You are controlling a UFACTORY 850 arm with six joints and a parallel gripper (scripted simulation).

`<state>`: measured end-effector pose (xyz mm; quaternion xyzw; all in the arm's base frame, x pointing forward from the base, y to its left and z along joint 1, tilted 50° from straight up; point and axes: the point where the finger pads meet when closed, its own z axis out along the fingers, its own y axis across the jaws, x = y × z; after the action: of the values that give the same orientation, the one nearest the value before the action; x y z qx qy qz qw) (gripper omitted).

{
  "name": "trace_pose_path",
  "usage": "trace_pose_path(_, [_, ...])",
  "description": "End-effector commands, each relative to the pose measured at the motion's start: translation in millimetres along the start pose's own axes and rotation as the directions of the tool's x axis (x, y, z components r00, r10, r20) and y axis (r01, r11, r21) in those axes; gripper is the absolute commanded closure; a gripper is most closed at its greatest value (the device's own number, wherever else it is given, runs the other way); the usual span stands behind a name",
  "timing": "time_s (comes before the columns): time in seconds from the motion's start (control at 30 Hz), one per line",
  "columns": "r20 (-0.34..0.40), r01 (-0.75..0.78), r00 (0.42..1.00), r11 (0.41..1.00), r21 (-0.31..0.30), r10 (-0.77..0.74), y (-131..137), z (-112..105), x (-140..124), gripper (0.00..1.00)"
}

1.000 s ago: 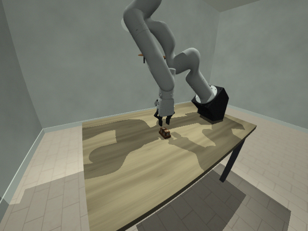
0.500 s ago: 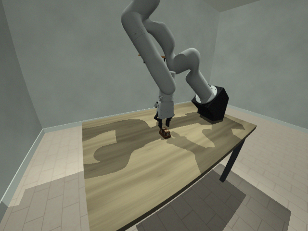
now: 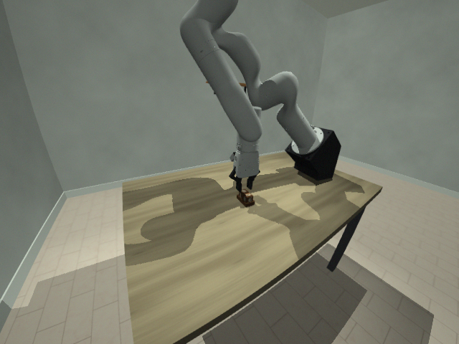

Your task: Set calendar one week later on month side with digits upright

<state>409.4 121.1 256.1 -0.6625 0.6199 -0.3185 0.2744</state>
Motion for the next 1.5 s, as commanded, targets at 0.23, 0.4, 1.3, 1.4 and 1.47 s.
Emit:
trace_pose_path(0.23, [0.0, 0.0, 1.0, 1.0, 0.001, 0.0, -0.2, -0.1, -0.1, 0.51])
trace_pose_path(0.4, [0.0, 0.0, 1.0, 1.0, 0.001, 0.0, -0.2, -0.1, -0.1, 0.51])
trace_pose_path(1.3, [0.0, 0.0, 1.0, 1.0, 0.001, 0.0, -0.3, 8.0, -0.1, 0.51])
trace_pose_path(1.4, [0.0, 0.0, 1.0, 1.0, 0.001, 0.0, -0.3, 13.0, -0.1, 0.51])
trace_pose_path(1.47, [0.0, 0.0, 1.0, 1.0, 0.001, 0.0, -0.3, 14.8, -0.1, 0.51])
